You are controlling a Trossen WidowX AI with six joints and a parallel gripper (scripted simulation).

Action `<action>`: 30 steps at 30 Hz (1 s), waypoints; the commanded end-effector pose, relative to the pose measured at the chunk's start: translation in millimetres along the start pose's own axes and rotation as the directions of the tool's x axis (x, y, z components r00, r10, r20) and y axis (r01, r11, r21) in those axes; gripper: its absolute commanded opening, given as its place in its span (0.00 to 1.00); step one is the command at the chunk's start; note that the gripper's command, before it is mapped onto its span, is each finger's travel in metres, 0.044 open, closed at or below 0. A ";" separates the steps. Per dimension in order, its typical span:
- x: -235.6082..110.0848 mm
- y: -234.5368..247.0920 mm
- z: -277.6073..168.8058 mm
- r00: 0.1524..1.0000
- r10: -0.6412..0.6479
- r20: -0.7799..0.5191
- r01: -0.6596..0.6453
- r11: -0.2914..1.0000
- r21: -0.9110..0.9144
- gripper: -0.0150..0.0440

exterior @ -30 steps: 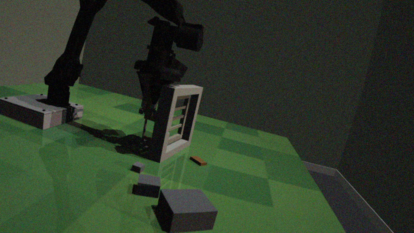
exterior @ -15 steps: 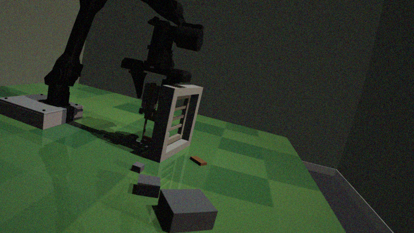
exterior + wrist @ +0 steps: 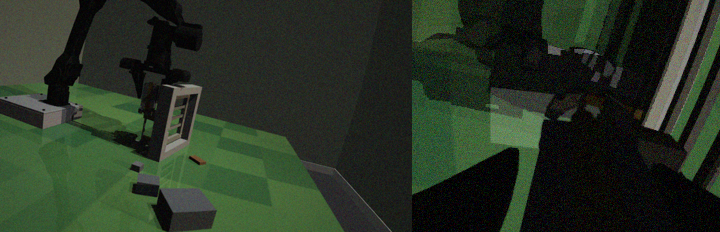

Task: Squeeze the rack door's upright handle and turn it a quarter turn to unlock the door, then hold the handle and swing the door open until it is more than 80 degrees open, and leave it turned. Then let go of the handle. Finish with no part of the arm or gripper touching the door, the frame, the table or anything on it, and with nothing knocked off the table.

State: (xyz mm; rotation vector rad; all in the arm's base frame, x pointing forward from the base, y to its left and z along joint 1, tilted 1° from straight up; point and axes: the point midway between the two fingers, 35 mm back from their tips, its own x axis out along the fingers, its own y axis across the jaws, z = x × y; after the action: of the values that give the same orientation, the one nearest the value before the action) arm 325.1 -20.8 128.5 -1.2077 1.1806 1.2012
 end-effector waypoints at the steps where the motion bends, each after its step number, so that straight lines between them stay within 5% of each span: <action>1: -0.1 -0.4 0.6 1.000 -0.002 0.003 0.002 1.000 -0.006 0.66; 30: -0.1 -0.4 0.6 1.000 -0.002 0.003 0.002 1.000 -0.006 0.33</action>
State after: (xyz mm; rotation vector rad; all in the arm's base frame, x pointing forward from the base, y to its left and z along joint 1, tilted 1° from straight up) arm 325.6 -20.7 128.5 -1.2117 1.1769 1.2025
